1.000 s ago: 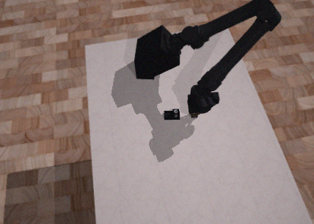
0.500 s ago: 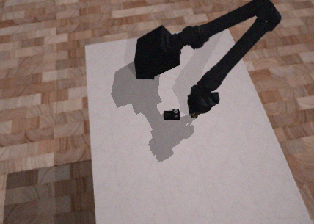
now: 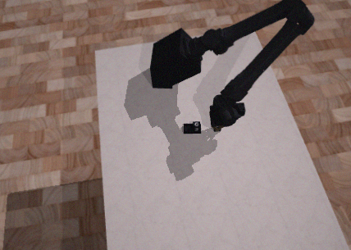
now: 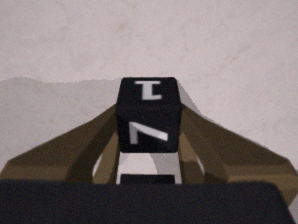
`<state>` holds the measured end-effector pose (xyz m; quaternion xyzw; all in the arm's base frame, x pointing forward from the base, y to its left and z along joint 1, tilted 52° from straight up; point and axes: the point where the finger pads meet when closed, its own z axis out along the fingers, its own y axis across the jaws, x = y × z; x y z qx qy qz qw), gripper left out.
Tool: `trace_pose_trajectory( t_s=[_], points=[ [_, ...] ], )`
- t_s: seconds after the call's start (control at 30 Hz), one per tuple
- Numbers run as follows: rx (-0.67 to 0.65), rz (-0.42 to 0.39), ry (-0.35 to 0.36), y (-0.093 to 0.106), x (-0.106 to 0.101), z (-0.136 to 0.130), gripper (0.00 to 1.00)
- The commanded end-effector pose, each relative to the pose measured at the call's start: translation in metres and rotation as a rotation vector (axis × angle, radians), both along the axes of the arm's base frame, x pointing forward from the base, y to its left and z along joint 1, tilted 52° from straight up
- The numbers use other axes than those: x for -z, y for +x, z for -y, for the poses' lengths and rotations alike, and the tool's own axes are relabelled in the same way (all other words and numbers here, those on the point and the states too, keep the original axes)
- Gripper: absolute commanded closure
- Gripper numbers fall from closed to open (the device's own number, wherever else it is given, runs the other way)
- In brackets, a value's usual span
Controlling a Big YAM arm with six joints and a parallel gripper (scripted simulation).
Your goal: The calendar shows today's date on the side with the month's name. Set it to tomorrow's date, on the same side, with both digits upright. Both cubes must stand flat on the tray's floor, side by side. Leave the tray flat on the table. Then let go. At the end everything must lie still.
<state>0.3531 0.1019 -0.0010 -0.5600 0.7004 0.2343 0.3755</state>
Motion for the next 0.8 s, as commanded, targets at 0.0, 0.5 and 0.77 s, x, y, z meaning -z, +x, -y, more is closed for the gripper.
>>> trace_pose_trajectory(
  t_s=[0.0,0.5,0.77],
  points=[
    [-0.008,-0.005,0.002,0.0012,0.0010,-0.0056,0.69],
    [-0.008,-0.005,0.002,0.0012,0.0010,-0.0056,0.53],
    [-0.011,-0.005,0.001,0.0007,0.0002,-0.0054,0.53]
  ],
)
